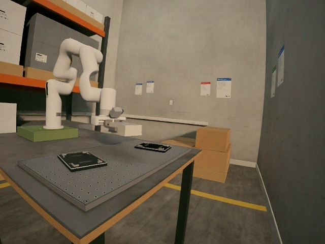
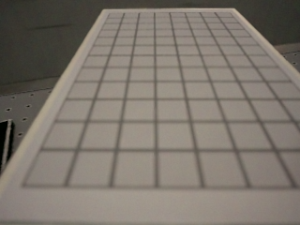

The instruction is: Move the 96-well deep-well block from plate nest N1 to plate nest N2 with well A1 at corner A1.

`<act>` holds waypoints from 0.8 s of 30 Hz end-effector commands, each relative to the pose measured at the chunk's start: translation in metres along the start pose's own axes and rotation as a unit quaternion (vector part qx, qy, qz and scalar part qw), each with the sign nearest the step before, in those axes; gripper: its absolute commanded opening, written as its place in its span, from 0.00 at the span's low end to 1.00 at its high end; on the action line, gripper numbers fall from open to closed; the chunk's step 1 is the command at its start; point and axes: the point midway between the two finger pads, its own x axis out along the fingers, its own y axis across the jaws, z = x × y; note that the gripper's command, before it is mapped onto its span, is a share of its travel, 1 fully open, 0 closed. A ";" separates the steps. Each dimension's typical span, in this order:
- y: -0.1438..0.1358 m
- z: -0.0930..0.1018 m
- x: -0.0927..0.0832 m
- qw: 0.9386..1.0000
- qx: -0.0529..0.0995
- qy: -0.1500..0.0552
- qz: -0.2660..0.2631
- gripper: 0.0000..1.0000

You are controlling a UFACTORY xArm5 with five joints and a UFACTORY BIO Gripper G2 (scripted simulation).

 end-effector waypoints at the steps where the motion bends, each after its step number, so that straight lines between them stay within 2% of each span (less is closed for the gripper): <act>1: -0.012 0.002 0.002 1.000 -0.004 -0.004 0.000 0.00; 24: -0.075 0.003 0.007 1.000 -0.004 -0.004 0.000 0.00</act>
